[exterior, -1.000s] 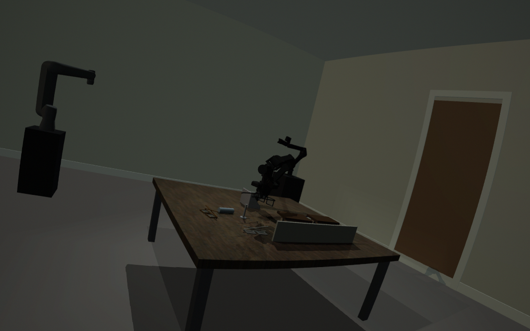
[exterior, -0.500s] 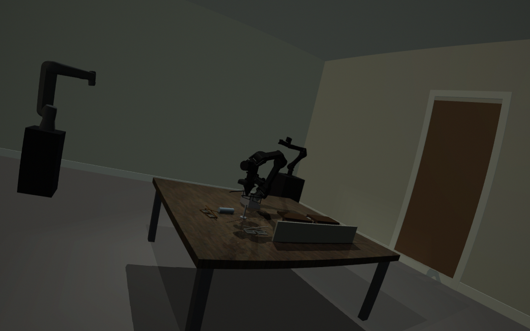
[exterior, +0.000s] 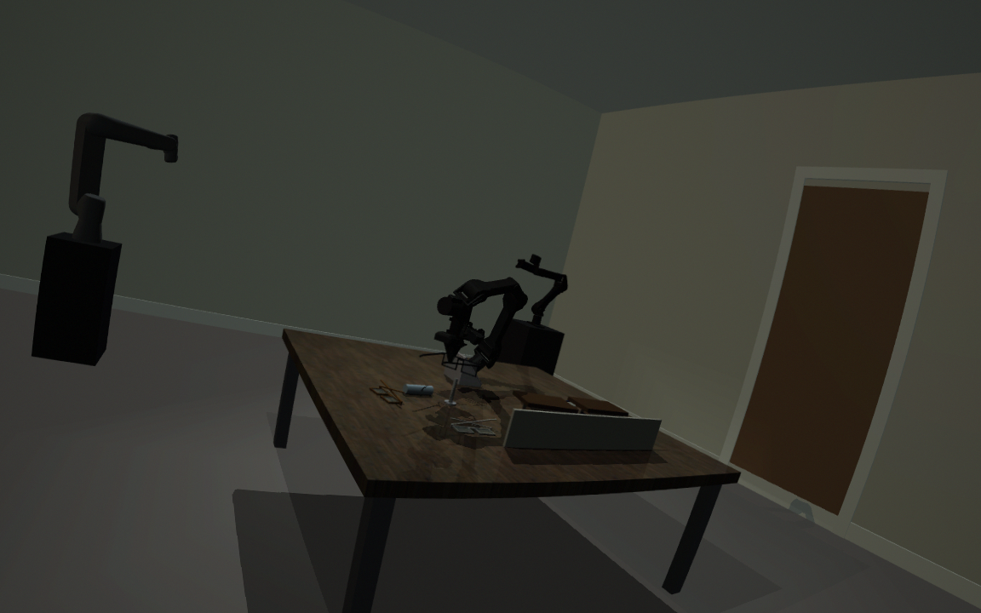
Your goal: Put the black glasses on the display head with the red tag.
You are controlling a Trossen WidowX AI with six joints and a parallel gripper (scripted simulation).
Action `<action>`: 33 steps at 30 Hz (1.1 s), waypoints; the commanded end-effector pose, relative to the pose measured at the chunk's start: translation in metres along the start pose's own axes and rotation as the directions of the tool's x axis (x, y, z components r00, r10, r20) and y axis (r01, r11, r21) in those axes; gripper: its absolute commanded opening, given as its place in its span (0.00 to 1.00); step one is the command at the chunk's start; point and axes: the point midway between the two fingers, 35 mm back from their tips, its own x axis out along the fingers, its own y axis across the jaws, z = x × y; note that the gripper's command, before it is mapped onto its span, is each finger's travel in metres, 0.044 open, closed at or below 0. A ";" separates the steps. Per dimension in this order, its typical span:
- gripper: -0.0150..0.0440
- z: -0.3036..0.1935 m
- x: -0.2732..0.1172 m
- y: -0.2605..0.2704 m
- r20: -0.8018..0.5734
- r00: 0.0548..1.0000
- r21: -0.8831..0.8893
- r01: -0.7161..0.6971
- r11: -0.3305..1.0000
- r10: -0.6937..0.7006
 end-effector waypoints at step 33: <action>0.25 -0.009 0.057 0.006 -0.003 1.000 -0.006 -0.003 1.000 0.003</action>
